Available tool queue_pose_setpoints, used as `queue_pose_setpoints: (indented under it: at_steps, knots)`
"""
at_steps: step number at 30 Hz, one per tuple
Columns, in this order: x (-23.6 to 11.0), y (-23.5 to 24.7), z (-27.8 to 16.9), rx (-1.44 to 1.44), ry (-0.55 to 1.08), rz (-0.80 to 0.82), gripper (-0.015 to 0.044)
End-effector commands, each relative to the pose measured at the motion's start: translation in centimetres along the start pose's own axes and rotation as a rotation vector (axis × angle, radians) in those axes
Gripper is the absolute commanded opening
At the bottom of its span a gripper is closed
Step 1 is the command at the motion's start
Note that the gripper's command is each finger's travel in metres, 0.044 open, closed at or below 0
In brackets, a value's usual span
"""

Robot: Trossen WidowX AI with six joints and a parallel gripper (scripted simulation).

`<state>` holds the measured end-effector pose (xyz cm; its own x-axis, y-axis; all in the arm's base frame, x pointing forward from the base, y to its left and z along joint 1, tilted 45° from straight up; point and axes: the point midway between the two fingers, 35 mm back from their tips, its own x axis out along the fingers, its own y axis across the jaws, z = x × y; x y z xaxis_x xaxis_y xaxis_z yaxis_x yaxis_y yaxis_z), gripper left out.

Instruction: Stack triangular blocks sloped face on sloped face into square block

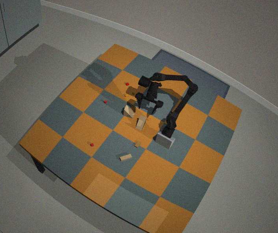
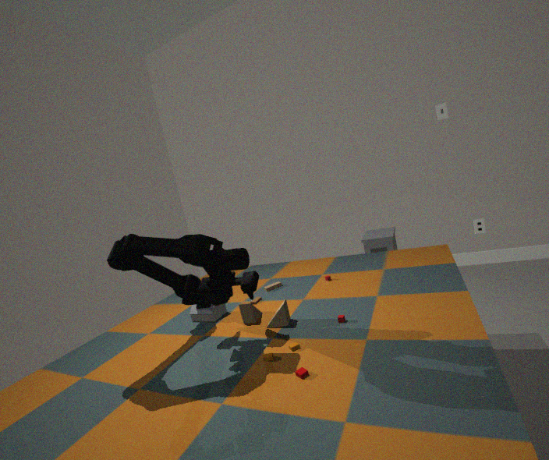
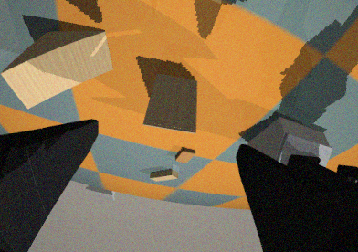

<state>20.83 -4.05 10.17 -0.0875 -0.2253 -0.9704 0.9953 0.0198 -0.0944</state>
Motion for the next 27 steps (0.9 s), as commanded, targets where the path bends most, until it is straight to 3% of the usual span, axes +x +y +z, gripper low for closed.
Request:
queue_pose_setpoints:
  at_steps: [1,27]
  knots:
    - [0.3,0.1,0.0,-0.002,0.009,0.002,0.0440]
    - [4.5,0.6,0.0,-0.002,0.008,0.003,0.0440]
